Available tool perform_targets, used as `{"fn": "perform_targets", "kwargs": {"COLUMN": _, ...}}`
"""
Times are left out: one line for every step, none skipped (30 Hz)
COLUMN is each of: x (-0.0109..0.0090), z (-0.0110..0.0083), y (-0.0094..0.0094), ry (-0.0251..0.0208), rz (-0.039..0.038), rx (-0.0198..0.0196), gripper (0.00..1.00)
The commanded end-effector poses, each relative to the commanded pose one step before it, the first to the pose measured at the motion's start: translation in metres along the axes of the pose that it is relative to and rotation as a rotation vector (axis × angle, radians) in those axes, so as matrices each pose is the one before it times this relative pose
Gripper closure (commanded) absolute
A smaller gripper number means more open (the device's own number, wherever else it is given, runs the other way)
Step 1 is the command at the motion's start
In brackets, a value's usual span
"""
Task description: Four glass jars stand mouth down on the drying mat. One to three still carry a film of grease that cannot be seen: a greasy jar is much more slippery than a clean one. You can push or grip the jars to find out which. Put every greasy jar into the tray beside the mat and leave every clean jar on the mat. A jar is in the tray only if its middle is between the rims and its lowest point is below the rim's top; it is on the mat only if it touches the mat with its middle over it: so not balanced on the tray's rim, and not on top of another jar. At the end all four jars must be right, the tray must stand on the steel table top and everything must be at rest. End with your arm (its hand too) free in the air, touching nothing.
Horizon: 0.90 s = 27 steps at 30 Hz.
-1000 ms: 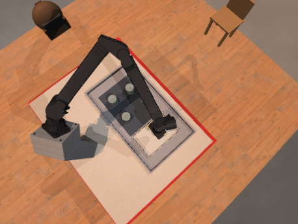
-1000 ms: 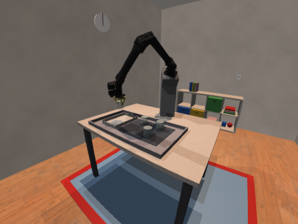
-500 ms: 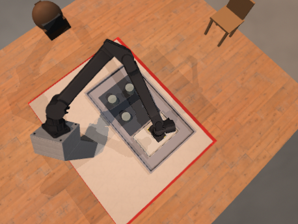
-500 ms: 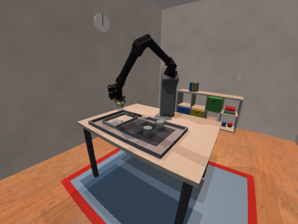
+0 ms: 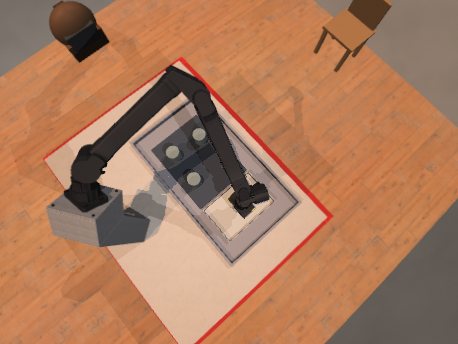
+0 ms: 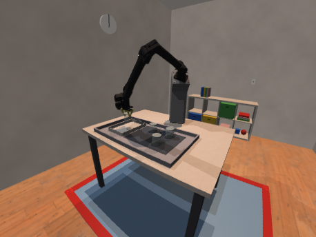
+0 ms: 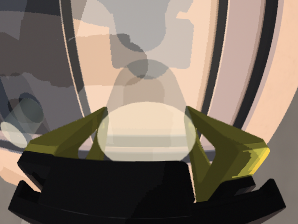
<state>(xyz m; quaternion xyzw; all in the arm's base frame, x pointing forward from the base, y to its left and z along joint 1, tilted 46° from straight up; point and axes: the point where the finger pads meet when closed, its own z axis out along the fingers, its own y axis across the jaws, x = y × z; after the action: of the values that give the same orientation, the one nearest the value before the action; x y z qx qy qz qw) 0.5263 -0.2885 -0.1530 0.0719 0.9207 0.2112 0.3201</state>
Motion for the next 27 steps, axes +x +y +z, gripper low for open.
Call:
{"fn": "perform_targets", "kwargs": {"x": -0.01606, "z": -0.00013, "y": -0.00588, "ry": -0.02855, "rz": -0.00327, "rx": 0.01598, "gripper": 1.00}}
{"fn": "perform_targets", "kwargs": {"x": 0.00000, "z": 0.00262, "y": 0.00000, "ry": 0.00000, "rz": 0.00000, "rx": 0.00000, "gripper": 1.00}}
{"fn": "perform_targets", "kwargs": {"x": 0.00000, "z": 0.00262, "y": 0.00000, "ry": 0.00000, "rz": 0.00000, "rx": 0.00000, "gripper": 1.00}}
{"fn": "perform_targets", "kwargs": {"x": 0.00000, "z": 0.00262, "y": 0.00000, "ry": 0.00000, "rz": 0.00000, "rx": 0.00000, "gripper": 1.00}}
{"fn": "perform_targets", "kwargs": {"x": 0.00000, "z": 0.00262, "y": 0.00000, "ry": 0.00000, "rz": 0.00000, "rx": 0.00000, "gripper": 1.00}}
{"fn": "perform_targets", "kwargs": {"x": 0.00000, "z": 0.00262, "y": 0.00000, "ry": 0.00000, "rz": 0.00000, "rx": 0.00000, "gripper": 1.00}}
{"fn": "perform_targets", "kwargs": {"x": 0.00000, "z": 0.00262, "y": 0.00000, "ry": 0.00000, "rz": 0.00000, "rx": 0.00000, "gripper": 1.00}}
{"fn": "perform_targets", "kwargs": {"x": 0.00000, "z": 0.00262, "y": 0.00000, "ry": 0.00000, "rz": 0.00000, "rx": 0.00000, "gripper": 1.00}}
{"fn": "perform_targets", "kwargs": {"x": 0.00000, "z": 0.00262, "y": 0.00000, "ry": 0.00000, "rz": 0.00000, "rx": 0.00000, "gripper": 1.00}}
{"fn": "perform_targets", "kwargs": {"x": 0.00000, "z": 0.00262, "y": 0.00000, "ry": 0.00000, "rz": 0.00000, "rx": 0.00000, "gripper": 1.00}}
{"fn": "perform_targets", "kwargs": {"x": 0.00000, "z": 0.00000, "y": 0.00000, "ry": 0.00000, "rz": 0.00000, "rx": 0.00000, "gripper": 1.00}}
{"fn": "perform_targets", "kwargs": {"x": 0.00000, "z": 0.00000, "y": 0.00000, "ry": 0.00000, "rz": 0.00000, "rx": 0.00000, "gripper": 1.00}}
{"fn": "perform_targets", "kwargs": {"x": 0.00000, "z": 0.00000, "y": 0.00000, "ry": 0.00000, "rz": 0.00000, "rx": 0.00000, "gripper": 1.00}}
{"fn": "perform_targets", "kwargs": {"x": 0.00000, "z": 0.00000, "y": 0.00000, "ry": 0.00000, "rz": 0.00000, "rx": 0.00000, "gripper": 1.00}}
{"fn": "perform_targets", "kwargs": {"x": 0.00000, "z": 0.00000, "y": 0.00000, "ry": 0.00000, "rz": 0.00000, "rx": 0.00000, "gripper": 1.00}}
{"fn": "perform_targets", "kwargs": {"x": -0.00001, "z": 0.00000, "y": 0.00000, "ry": -0.00001, "rz": -0.00001, "rx": 0.00000, "gripper": 1.00}}
{"fn": "perform_targets", "kwargs": {"x": 0.00000, "z": 0.00000, "y": 0.00000, "ry": 0.00000, "rz": 0.00000, "rx": 0.00000, "gripper": 1.00}}
{"fn": "perform_targets", "kwargs": {"x": -0.00210, "z": 0.00490, "y": 0.00353, "ry": 0.00000, "rz": 0.00000, "rx": 0.00000, "gripper": 1.00}}
{"fn": "perform_targets", "kwargs": {"x": 0.00000, "z": 0.00000, "y": 0.00000, "ry": 0.00000, "rz": 0.00000, "rx": 0.00000, "gripper": 1.00}}
{"fn": "perform_targets", "kwargs": {"x": 0.00000, "z": 0.00000, "y": 0.00000, "ry": 0.00000, "rz": 0.00000, "rx": 0.00000, "gripper": 1.00}}
{"fn": "perform_targets", "kwargs": {"x": 0.00000, "z": 0.00000, "y": 0.00000, "ry": 0.00000, "rz": 0.00000, "rx": 0.00000, "gripper": 1.00}}
{"fn": "perform_targets", "kwargs": {"x": 0.00000, "z": 0.00000, "y": 0.00000, "ry": 0.00000, "rz": 0.00000, "rx": 0.00000, "gripper": 1.00}}
{"fn": "perform_targets", "kwargs": {"x": 0.00000, "z": 0.00000, "y": 0.00000, "ry": 0.00000, "rz": 0.00000, "rx": 0.00000, "gripper": 1.00}}
{"fn": "perform_targets", "kwargs": {"x": 0.00000, "z": 0.00000, "y": 0.00000, "ry": 0.00000, "rz": 0.00000, "rx": 0.00000, "gripper": 1.00}}
{"fn": "perform_targets", "kwargs": {"x": 0.00000, "z": 0.00000, "y": 0.00000, "ry": 0.00000, "rz": 0.00000, "rx": 0.00000, "gripper": 1.00}}
{"fn": "perform_targets", "kwargs": {"x": -0.00016, "z": 0.00378, "y": 0.00305, "ry": 0.00000, "rz": 0.00000, "rx": 0.00000, "gripper": 1.00}}
{"fn": "perform_targets", "kwargs": {"x": 0.00000, "z": 0.00000, "y": 0.00000, "ry": 0.00000, "rz": 0.00000, "rx": 0.00000, "gripper": 1.00}}
